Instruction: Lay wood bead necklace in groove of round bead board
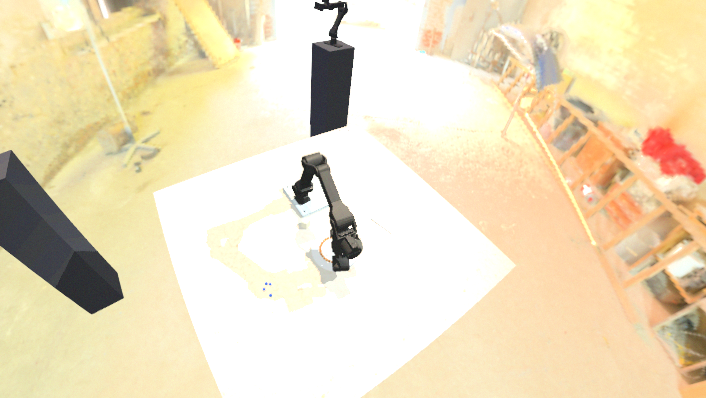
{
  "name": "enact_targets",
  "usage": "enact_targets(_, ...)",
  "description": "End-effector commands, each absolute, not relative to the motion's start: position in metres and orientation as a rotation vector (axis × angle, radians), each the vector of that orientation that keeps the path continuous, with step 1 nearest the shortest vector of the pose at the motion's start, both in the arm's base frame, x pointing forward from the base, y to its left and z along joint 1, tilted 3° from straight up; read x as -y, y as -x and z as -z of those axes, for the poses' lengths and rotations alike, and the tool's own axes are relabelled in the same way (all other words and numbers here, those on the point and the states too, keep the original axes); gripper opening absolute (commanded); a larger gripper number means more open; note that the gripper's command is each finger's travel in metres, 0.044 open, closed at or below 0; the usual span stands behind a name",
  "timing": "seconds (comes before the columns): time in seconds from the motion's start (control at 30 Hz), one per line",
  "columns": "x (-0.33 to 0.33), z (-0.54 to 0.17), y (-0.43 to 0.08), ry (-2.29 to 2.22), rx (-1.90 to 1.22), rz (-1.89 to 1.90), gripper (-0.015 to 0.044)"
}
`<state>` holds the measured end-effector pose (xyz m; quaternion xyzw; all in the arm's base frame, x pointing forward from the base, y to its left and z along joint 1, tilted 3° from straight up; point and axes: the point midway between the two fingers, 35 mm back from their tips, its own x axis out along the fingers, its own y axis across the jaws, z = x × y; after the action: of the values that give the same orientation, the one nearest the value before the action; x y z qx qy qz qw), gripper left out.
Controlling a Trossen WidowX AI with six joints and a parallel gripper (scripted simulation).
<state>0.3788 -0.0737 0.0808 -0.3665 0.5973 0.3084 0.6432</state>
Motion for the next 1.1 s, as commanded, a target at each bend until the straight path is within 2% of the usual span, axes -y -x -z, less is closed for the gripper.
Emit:
enact_targets(0.0,0.073,-0.072,-0.377,0.828,-1.368,-0.708,0.012)
enact_targets(0.47,0.073,-0.057,-0.377,0.822,-1.372,-0.71,0.012)
enact_targets(0.63,0.074,-0.059,-0.378,0.829,-1.371,-0.709,0.0)
enact_targets(1.07,0.074,-0.059,-0.378,0.829,-1.371,-0.709,0.0)
